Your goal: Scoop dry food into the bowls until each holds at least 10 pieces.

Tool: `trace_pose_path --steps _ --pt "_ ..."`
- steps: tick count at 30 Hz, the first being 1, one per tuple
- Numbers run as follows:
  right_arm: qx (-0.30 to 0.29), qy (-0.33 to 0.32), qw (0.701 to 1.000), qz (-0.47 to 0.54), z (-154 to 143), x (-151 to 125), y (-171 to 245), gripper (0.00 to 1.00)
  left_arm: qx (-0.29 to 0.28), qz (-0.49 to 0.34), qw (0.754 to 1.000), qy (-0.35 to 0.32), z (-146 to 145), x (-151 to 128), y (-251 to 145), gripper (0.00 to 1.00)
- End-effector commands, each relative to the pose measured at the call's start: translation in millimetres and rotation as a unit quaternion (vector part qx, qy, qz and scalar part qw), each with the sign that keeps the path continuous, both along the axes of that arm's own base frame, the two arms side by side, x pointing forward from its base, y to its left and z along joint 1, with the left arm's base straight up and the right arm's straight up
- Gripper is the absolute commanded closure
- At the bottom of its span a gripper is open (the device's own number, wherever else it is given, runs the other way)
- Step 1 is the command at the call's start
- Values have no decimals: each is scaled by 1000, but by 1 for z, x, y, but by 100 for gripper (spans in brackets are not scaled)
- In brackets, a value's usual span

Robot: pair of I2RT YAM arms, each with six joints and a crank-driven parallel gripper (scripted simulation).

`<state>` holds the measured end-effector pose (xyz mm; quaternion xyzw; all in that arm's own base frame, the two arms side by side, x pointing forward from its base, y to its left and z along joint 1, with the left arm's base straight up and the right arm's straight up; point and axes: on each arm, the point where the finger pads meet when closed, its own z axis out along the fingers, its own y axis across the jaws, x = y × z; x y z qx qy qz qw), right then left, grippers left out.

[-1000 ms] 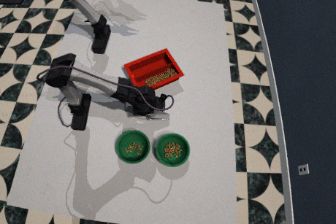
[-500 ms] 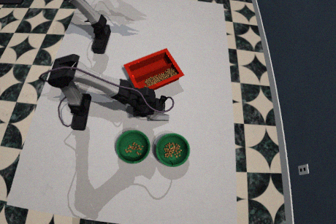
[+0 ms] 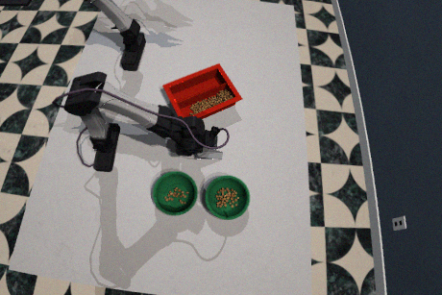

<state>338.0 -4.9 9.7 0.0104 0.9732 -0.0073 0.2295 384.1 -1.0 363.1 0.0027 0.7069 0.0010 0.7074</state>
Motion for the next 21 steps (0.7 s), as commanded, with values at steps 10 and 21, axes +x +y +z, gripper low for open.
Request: trace_pose_path --steps 10,21 --pt "3 -35 999 -2 17 18 1 65 -5 -6 1000 -24 23 -1 -4 73" --pt "3 -37 999 -2 31 15 1 65 -5 -6 1000 -24 23 -1 -4 73"
